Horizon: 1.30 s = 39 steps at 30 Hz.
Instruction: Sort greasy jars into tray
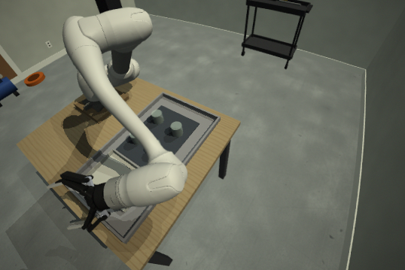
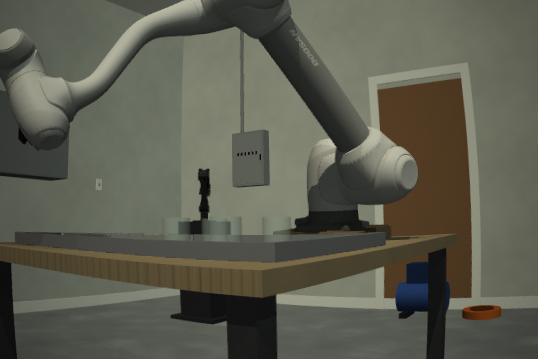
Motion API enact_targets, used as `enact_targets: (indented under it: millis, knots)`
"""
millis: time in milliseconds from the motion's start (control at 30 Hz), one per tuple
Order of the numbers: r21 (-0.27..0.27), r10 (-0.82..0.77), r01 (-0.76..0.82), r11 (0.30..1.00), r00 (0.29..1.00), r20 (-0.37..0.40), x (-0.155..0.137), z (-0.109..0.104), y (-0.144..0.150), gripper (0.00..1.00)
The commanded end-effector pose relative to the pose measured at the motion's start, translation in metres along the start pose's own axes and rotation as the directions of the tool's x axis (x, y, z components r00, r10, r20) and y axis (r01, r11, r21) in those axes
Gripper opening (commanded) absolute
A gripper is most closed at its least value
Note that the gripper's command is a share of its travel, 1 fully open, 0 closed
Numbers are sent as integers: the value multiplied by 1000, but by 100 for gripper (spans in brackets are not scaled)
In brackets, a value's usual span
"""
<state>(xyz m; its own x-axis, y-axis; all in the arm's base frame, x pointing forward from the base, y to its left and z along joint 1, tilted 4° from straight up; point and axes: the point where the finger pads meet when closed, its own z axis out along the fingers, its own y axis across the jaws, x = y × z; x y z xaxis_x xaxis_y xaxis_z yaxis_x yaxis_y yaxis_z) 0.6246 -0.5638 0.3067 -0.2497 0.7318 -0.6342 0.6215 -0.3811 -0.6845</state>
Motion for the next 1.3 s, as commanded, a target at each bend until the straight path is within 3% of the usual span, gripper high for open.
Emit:
enact_targets:
  millis: [0, 600, 1100, 1267]
  knots:
    - [0, 0, 0, 1000, 1000, 0, 0, 0, 0, 100]
    - [0, 0, 0, 1000, 1000, 0, 0, 0, 0, 100]
    - [-60, -26, 30, 998, 997, 68, 88, -31, -33, 100]
    - [-72, -31, 37, 997, 996, 82, 106, -37, -39, 100]
